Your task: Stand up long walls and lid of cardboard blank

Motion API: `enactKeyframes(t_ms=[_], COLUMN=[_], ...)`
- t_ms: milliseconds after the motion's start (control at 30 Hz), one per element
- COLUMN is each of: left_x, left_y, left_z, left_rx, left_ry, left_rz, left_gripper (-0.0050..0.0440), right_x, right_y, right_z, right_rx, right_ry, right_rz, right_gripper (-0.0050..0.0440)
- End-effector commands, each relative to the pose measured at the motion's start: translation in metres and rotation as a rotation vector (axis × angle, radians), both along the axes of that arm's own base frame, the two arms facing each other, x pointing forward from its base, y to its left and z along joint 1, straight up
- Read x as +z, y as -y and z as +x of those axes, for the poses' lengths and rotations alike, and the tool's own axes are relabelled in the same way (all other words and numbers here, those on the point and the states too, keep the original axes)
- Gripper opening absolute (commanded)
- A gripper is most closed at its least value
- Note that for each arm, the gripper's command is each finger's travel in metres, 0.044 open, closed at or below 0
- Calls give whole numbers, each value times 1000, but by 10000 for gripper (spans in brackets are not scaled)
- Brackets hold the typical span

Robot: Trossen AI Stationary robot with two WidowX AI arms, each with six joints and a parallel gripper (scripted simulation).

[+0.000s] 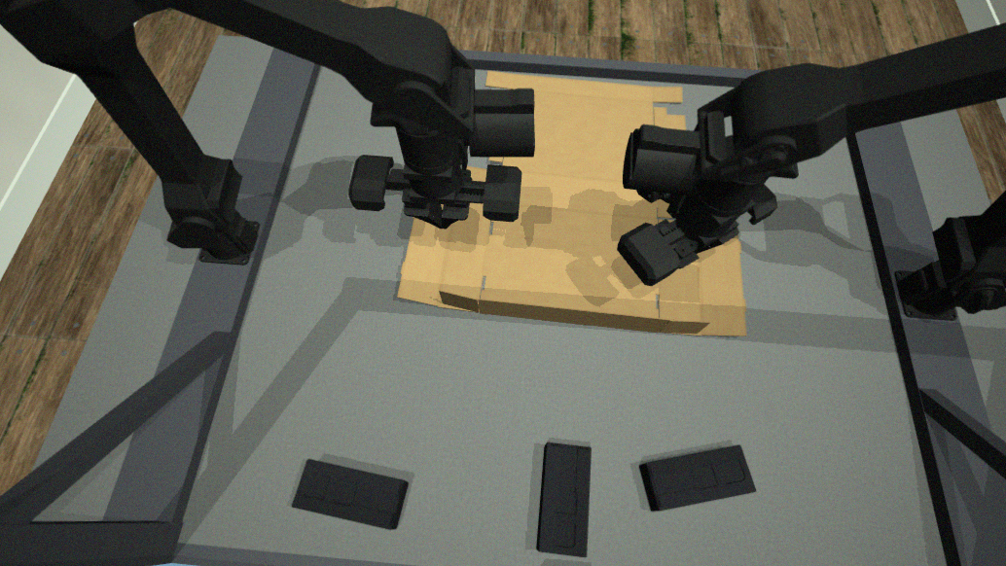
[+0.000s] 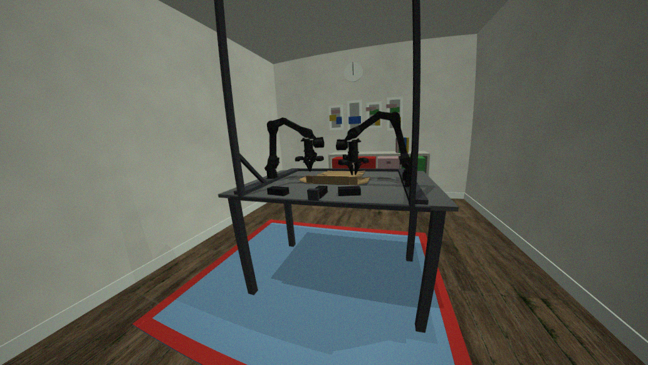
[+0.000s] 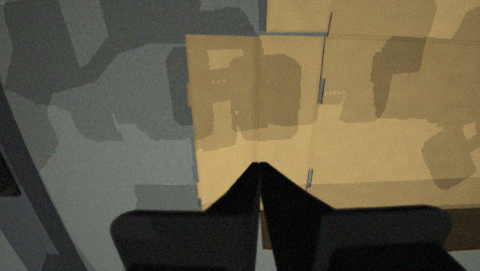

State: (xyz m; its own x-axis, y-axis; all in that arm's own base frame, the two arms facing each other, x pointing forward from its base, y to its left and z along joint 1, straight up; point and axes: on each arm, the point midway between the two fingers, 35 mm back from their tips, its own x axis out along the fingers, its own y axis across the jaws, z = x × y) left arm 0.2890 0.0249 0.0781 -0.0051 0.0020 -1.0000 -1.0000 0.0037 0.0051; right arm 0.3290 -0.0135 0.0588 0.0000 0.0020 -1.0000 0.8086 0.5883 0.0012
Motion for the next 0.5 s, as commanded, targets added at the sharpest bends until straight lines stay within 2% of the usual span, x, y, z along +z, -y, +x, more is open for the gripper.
enactKeyframes(t_ms=[0,233,300,333,467], left_x=[2,-2,-2,-2,-5], left_y=[0,-1,-1,-1,-1], left_z=[-9,-22,-22,-24,-34], left_rx=[-1,0,0,0,0], left_ry=[19,18,18,18,18], left_rz=[0,0,0,0,-1], left_gripper=[0,0,0,0,0], right_x=[8,6,6,6,5], right_y=[4,10,10,11,15], right_z=[11,15,15,16,19], right_rx=[-234,-570,-570,-670,-874], right_ry=[32,32,32,32,32], right_rz=[-4,1,1,2,6], right_gripper=[96,96,96,96,96])
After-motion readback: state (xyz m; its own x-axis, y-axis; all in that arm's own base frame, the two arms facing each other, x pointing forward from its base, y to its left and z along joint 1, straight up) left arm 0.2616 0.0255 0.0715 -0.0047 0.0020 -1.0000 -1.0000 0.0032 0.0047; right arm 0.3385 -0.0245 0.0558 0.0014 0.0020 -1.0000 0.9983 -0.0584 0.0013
